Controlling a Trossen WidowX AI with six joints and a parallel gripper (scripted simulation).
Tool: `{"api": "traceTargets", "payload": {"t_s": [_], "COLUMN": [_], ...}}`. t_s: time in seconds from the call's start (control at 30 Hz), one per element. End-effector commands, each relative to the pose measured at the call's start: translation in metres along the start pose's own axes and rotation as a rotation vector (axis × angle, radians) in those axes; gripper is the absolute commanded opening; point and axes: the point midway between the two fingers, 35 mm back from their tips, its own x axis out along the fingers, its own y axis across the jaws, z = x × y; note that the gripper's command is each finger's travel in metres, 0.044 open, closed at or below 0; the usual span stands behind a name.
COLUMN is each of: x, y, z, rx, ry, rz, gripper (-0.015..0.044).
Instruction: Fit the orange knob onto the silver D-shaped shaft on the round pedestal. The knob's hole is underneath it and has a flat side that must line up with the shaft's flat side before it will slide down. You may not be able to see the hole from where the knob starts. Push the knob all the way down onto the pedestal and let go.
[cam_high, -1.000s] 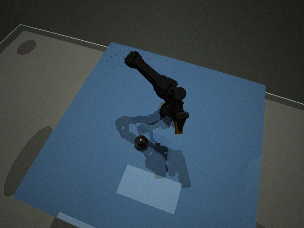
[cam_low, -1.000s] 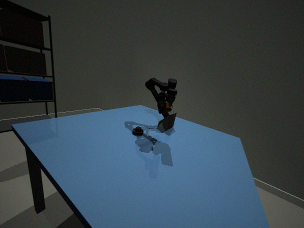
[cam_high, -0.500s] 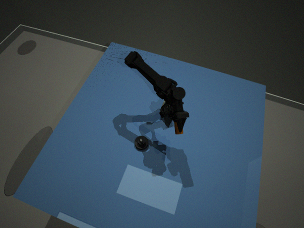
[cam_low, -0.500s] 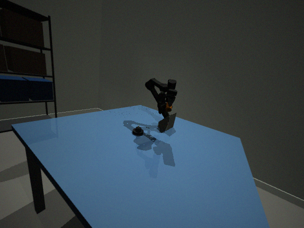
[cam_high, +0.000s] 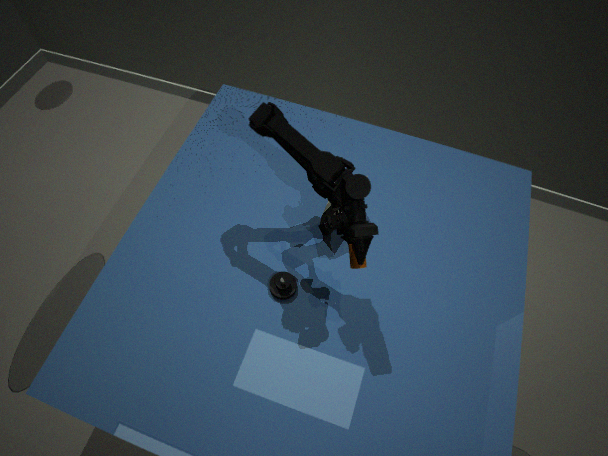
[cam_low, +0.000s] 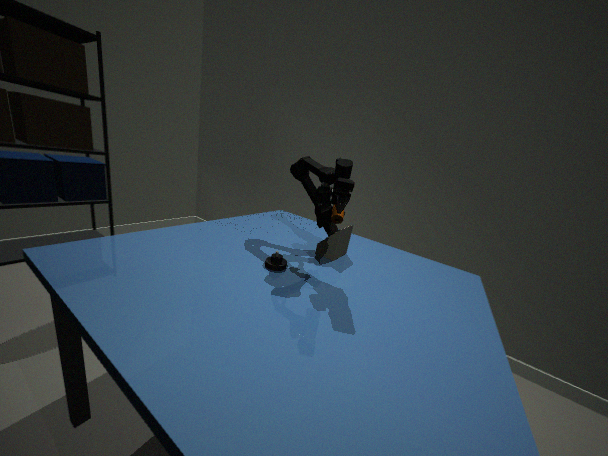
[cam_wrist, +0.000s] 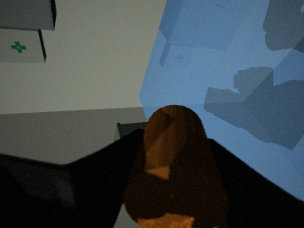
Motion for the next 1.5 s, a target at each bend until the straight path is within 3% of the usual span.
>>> {"api": "traceTargets", "payload": {"t_s": [0.0, 0.37, 1.47], "x": [0.0, 0.006, 0.05], "y": [0.001, -0.006, -0.042], "z": [0.0, 0.001, 0.001], "rx": [0.006, 0.007, 0.011], "ry": [0.0, -0.001, 0.004], "rz": [0.003, -0.053, -0.729], "gripper": [0.0, 0.0, 0.0]}}
